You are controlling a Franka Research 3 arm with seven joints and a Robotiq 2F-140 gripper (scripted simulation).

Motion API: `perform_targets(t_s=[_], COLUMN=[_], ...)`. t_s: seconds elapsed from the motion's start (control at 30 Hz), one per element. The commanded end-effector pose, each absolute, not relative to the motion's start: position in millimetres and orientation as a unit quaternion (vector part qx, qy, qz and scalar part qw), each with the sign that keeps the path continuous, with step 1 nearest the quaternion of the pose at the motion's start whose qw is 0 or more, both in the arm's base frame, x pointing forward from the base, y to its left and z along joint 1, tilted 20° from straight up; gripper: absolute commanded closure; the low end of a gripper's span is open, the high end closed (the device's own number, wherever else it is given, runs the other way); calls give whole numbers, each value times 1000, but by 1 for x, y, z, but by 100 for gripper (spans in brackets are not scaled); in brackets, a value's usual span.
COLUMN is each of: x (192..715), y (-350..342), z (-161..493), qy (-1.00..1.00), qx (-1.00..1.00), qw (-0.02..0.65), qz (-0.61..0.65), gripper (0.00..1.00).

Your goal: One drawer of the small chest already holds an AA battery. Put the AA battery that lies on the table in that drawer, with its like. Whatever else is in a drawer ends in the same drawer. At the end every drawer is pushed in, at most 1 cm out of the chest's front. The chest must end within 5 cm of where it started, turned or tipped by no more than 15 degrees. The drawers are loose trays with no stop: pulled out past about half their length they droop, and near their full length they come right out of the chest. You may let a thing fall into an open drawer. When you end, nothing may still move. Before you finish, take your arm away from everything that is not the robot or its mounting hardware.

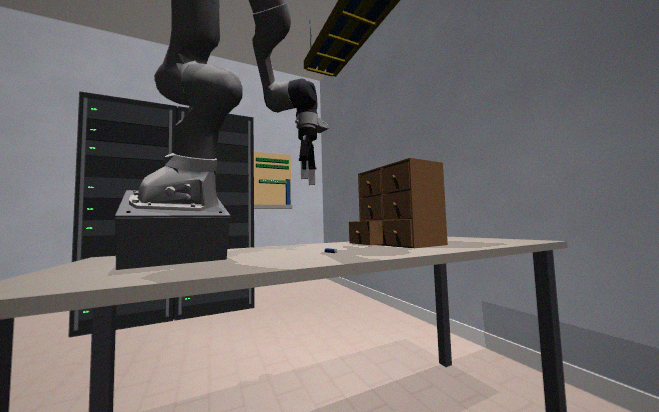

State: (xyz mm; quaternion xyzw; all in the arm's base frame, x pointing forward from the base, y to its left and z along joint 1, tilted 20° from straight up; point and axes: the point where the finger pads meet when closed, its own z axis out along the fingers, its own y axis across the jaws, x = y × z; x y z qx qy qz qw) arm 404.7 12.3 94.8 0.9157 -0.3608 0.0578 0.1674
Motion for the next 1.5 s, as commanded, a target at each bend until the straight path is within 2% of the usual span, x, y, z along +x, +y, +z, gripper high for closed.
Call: perform_targets(t_s=[0.0, 0.87, 1.47], x=[404, 383, 386], y=[13, 10, 8], z=[94, 86, 81], qy=[-286, -75, -55], qx=[943, 982, 982], qw=[166, 176, 178], qz=[41, 6, 29], gripper=[0, 0, 0])
